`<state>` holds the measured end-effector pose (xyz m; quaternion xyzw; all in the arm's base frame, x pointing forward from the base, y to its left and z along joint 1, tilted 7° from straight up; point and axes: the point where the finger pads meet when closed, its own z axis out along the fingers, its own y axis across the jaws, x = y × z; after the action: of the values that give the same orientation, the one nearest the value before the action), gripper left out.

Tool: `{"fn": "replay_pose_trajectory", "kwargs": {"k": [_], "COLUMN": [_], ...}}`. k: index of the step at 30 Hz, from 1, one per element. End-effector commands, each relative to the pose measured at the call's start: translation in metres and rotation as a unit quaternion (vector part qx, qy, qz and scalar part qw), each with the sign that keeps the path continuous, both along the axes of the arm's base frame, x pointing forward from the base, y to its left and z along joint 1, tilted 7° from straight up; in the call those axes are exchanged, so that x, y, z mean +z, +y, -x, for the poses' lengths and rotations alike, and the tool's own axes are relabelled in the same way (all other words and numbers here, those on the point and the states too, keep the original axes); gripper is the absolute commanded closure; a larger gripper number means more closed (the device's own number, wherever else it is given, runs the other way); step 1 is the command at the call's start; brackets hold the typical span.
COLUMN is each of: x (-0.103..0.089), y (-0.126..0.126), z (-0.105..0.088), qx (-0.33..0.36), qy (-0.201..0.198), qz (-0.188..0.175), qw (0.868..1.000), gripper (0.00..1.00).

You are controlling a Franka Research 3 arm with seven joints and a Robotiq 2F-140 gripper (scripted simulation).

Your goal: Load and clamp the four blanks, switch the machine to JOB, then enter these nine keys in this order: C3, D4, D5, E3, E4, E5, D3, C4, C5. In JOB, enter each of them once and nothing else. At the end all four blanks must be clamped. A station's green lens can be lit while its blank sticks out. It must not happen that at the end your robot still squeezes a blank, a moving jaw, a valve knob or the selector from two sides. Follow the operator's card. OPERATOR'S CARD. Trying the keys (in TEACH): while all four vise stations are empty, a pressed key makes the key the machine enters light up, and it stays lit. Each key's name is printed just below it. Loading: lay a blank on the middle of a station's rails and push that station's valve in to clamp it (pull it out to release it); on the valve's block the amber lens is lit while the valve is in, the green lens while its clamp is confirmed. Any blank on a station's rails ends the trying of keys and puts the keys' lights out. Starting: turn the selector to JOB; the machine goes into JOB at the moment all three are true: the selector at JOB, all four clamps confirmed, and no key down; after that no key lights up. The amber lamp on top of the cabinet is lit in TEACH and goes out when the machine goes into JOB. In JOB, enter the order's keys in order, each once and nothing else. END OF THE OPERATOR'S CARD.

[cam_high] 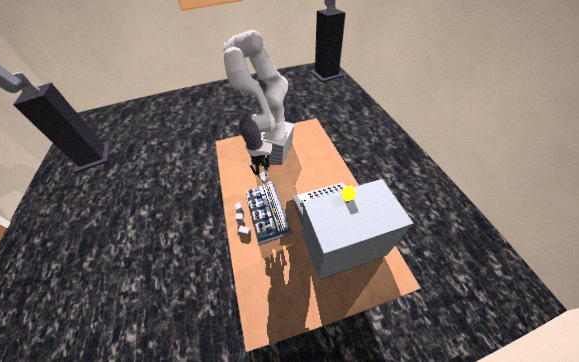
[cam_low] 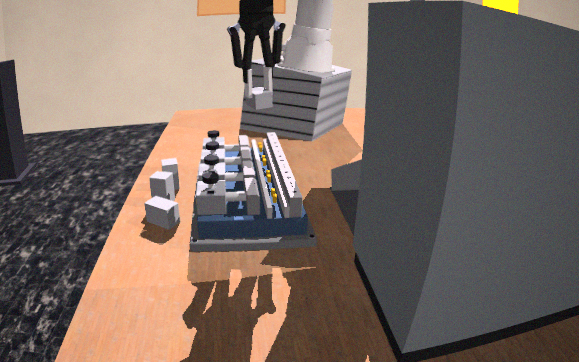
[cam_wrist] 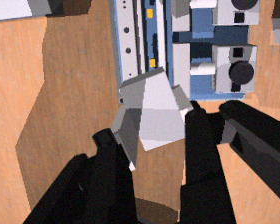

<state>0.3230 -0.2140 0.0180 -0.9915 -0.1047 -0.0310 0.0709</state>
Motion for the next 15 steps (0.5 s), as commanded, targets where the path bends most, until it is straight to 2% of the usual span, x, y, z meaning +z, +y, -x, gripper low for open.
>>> {"fn": "replay_pose_trajectory", "kwargs": {"k": [1,3,15], "x": [0.0037,0.0037,0.0037], "y": [0.0003,0.0003,0.0003], "z": [-0.0107,-0.0107,-0.0107], "qx": [-0.138,-0.16,-0.16], "qy": [0.0,0.0,0.0], "qz": [0.014,0.017,0.017], "qw": [0.99,0.987,0.987], "gripper": [1.0,1.0,1.0]}}
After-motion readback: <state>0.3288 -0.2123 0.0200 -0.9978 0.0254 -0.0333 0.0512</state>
